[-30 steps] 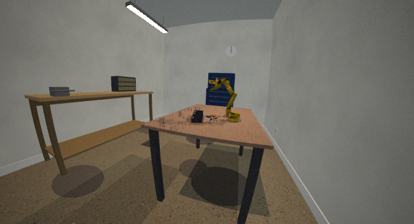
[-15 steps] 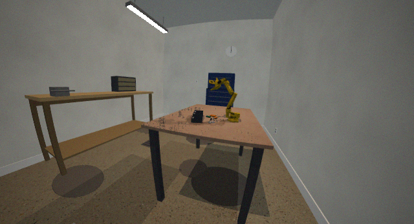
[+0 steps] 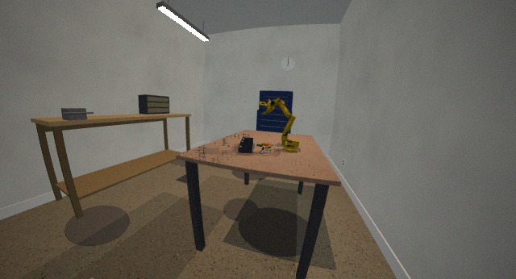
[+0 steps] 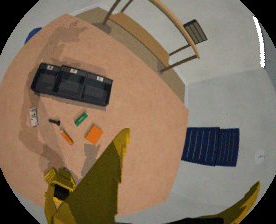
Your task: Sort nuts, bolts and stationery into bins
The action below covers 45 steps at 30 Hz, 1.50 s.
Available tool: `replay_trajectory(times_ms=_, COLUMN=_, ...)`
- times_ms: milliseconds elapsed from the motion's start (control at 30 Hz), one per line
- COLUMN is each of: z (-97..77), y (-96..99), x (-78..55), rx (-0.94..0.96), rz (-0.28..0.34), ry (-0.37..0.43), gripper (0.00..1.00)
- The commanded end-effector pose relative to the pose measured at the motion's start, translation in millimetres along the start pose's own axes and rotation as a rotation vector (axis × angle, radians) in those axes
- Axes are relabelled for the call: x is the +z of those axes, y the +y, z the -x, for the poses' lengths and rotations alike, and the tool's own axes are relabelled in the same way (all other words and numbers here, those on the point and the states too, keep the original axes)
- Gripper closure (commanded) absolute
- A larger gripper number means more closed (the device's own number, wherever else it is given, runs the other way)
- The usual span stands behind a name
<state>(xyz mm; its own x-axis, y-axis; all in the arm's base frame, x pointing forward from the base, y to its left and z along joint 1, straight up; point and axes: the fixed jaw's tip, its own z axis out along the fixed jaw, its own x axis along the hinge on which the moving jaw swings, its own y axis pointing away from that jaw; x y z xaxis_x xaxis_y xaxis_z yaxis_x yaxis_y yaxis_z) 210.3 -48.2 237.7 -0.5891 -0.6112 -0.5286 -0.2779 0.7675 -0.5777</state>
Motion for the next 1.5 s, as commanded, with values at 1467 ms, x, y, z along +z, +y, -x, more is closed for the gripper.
replay_trajectory(times_ms=1467, z=-60.8, y=120.1, x=26.8, rx=0.579, rz=0.388, ry=0.556, gripper=0.0)
